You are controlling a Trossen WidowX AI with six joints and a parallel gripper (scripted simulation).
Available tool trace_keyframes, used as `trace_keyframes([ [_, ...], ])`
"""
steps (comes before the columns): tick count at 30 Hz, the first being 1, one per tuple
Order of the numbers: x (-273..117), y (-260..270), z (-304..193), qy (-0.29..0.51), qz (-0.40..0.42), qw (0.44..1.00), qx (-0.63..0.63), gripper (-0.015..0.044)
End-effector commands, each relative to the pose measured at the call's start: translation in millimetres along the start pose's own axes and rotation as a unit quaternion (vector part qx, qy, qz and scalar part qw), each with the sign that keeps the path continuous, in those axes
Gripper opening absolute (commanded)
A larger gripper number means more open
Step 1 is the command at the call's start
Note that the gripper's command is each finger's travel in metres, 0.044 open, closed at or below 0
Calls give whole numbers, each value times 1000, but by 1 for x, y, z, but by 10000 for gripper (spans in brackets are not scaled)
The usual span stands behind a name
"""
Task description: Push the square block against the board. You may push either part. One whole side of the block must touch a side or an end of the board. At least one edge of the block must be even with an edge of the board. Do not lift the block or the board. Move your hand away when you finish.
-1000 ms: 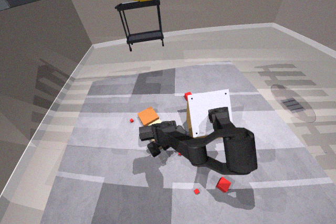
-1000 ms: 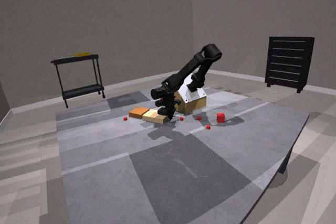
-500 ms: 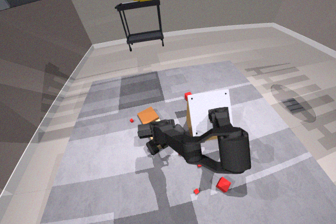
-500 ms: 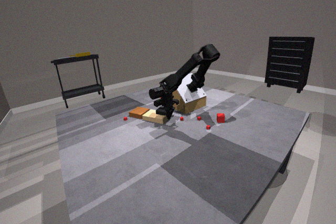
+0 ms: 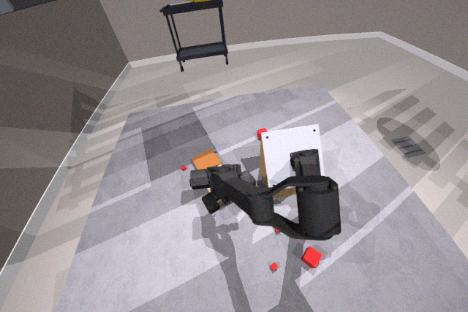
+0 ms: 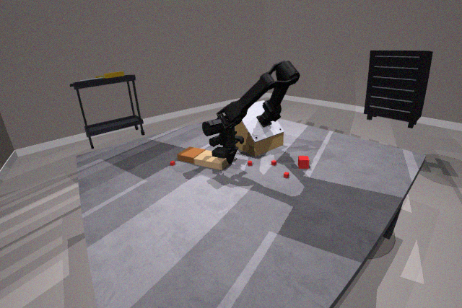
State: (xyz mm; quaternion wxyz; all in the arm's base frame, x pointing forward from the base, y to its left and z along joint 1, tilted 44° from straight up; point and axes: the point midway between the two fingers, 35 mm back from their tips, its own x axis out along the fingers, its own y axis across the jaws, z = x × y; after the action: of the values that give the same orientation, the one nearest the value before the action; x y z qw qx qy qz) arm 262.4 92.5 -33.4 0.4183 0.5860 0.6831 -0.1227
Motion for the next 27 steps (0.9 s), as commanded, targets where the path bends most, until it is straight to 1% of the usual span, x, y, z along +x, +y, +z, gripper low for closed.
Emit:
trace_keyframes([
  [1,0,1,5,-3,-1,1000,-2,0],
  [11,0,1,10,-3,-1,1000,-2,0],
  [27,0,2,-14,-2,-1,1000,-2,0],
])
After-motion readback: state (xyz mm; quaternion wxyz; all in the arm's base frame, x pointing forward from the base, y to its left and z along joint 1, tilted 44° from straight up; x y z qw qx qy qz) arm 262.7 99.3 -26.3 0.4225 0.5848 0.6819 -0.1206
